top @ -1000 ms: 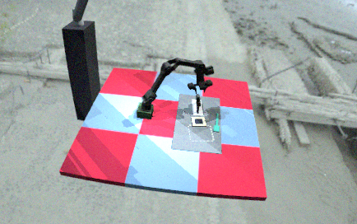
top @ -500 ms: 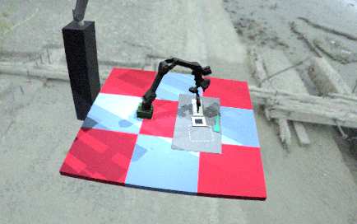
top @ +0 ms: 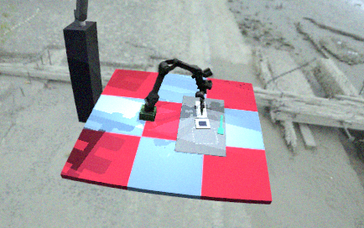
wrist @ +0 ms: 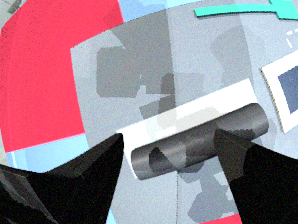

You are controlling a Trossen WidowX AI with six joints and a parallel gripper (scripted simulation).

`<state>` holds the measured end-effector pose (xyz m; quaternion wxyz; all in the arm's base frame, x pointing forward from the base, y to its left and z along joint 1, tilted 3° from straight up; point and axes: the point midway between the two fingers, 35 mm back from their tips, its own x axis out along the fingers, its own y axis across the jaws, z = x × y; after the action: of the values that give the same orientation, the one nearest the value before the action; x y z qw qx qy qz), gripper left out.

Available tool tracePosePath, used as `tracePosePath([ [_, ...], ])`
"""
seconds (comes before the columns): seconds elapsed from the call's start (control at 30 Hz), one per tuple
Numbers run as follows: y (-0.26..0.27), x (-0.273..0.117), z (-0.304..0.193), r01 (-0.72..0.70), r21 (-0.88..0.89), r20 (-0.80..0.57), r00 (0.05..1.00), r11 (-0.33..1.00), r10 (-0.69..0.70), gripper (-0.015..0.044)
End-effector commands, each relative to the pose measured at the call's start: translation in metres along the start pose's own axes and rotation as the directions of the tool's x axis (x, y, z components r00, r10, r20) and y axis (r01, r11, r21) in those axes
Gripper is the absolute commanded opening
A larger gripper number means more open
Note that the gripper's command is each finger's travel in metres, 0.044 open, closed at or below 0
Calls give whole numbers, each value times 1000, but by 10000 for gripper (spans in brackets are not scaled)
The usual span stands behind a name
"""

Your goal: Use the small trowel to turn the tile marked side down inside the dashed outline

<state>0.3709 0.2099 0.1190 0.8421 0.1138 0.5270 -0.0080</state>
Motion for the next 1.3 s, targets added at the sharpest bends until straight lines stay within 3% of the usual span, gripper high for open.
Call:
tracePosePath([
  [0.0,-3,1,-2,-4,-115,27,1000,993,7,300],
  [0.33,-7,3,-6,9,-434,103,994,901,39,300],
  [0.7,-10,6,-13,72,-724,181,980,686,88,300],
  [1.27,-26,9,-27,256,-932,296,946,255,131,300],
])
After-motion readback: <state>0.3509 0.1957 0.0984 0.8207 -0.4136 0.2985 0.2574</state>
